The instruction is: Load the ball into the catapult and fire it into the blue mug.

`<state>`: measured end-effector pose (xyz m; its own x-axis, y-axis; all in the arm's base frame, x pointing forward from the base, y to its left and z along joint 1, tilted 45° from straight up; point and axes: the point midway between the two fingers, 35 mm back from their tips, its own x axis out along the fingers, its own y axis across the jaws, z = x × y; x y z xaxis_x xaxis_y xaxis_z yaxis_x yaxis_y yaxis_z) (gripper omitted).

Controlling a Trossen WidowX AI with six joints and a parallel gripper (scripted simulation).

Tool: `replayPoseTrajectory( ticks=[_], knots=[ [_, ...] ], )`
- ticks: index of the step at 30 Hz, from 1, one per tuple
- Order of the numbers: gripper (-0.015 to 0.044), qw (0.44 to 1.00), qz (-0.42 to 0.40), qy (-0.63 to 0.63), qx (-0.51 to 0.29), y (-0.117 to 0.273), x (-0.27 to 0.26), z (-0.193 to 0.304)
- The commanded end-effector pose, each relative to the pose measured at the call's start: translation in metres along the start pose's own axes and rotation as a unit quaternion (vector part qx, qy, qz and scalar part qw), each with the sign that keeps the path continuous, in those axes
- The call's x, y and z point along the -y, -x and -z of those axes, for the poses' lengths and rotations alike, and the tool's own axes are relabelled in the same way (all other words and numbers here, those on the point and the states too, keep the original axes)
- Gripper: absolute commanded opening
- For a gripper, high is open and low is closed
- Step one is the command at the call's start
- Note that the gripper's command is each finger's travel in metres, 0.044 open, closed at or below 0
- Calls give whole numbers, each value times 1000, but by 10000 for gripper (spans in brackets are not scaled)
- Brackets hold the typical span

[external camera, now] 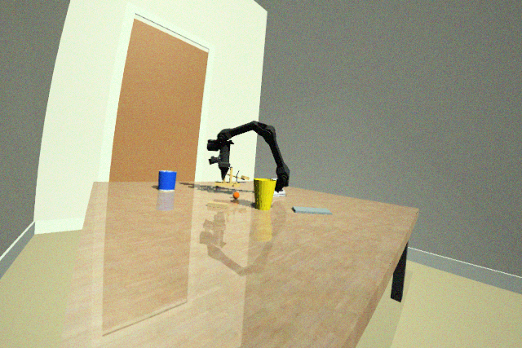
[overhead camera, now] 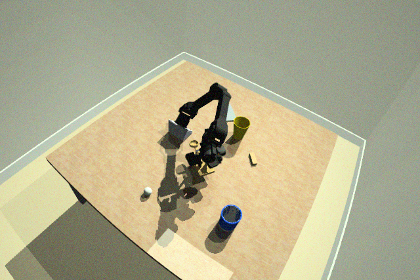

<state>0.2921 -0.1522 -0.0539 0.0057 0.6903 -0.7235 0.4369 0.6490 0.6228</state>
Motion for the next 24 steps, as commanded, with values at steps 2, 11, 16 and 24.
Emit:
replayPoseTrajectory(
  ticks=[2,11,16,24],
  knots=[
    [0,1000,2,-7,2,-1,3,-1],
    [0,1000,2,-7,2,-16,3,-2],
    [0,1000,2,-7,2,-24,3,-2],
    [0,1000,1,-7,2,-37,3,-2]
  ],
)
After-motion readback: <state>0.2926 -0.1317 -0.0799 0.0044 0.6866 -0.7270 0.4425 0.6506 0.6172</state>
